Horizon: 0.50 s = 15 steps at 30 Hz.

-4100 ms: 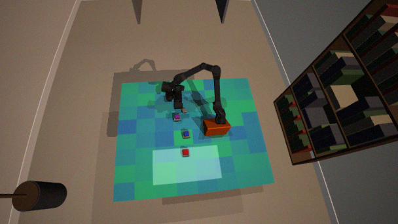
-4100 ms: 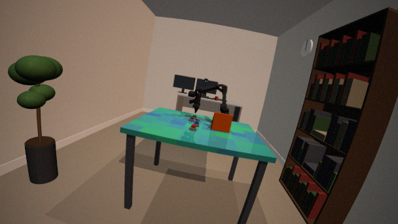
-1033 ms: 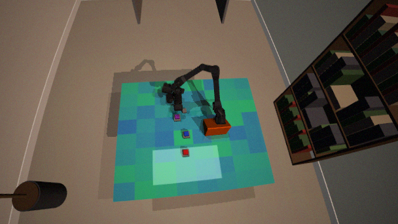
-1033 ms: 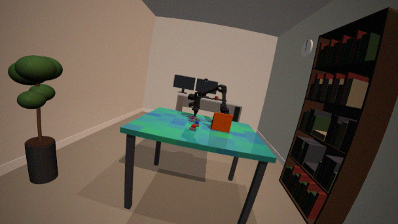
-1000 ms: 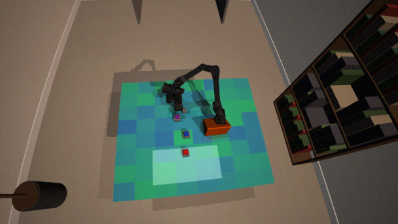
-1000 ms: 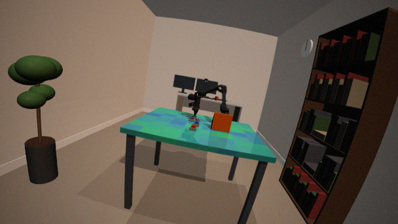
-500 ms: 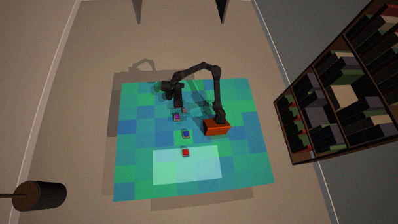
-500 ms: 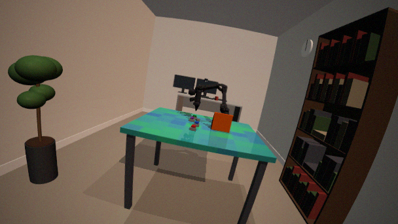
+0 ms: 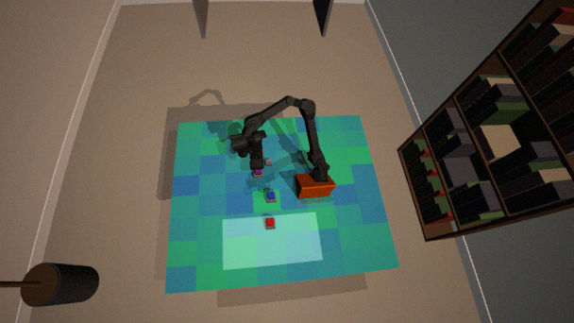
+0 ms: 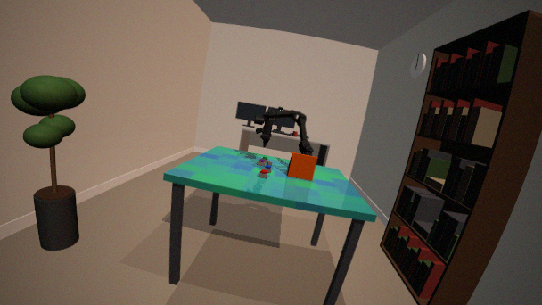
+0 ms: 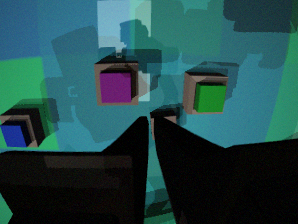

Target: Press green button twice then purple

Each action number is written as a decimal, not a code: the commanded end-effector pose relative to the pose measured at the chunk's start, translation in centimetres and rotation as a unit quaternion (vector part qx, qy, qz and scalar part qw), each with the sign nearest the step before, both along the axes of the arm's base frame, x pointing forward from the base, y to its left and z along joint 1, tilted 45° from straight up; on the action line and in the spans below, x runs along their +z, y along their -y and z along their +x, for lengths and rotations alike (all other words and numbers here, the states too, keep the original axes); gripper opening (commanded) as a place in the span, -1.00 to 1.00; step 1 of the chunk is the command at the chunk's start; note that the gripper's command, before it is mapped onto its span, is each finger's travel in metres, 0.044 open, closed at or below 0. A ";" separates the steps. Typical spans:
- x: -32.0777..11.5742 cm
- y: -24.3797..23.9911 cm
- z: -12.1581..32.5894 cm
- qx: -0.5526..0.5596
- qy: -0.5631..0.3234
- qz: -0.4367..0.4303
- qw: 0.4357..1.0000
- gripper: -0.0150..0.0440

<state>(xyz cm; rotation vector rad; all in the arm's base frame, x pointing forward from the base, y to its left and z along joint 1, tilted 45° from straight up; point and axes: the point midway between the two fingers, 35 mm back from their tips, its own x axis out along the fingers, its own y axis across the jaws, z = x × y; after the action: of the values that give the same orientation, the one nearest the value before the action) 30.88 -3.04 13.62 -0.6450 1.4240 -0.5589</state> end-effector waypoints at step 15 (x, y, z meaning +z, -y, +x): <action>-6.5 2.4 0.1 -0.004 -0.002 -0.004 1.000 -0.42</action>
<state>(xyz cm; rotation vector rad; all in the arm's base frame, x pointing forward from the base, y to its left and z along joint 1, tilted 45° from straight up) 30.83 -4.98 7.70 -0.6370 1.4424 -0.5743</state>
